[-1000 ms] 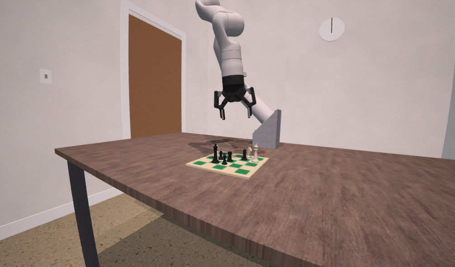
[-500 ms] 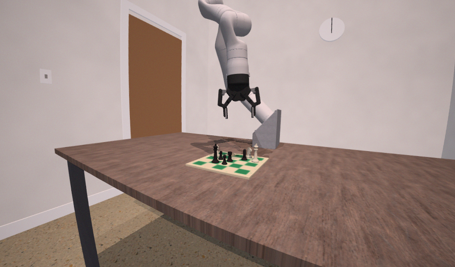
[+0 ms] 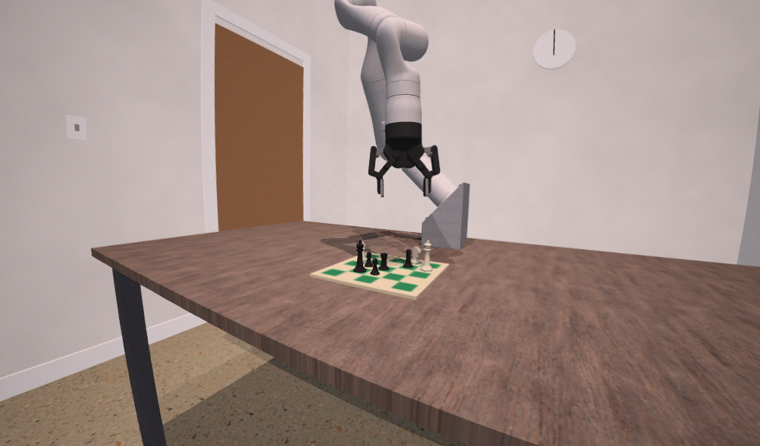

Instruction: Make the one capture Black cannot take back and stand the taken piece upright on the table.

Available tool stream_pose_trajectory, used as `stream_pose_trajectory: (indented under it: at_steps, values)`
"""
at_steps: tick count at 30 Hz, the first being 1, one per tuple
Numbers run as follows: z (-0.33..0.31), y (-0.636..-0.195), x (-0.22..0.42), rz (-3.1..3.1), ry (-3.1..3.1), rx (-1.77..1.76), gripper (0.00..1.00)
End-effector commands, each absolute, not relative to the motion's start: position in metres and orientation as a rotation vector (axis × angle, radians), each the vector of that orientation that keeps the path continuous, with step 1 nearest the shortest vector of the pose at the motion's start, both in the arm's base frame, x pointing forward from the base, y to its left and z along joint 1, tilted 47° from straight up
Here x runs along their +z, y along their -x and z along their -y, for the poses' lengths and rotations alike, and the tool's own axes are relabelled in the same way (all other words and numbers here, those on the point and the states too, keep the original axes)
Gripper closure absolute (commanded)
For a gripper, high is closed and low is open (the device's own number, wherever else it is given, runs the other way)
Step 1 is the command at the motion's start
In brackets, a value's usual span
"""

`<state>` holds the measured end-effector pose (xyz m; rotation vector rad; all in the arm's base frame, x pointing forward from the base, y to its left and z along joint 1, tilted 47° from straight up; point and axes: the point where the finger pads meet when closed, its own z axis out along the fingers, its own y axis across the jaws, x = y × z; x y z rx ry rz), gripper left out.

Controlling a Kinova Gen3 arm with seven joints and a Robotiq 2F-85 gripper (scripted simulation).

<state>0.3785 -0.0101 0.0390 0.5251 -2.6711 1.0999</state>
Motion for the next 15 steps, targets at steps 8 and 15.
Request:
stream_pose_trajectory:
  at_steps: [8,15]
  values:
    - [0.0035,-0.3768,0.0353,2.65,-0.591,1.112,0.0]
    - [0.0012,-0.3764,0.0338,2.64,-0.622,1.118,0.0]
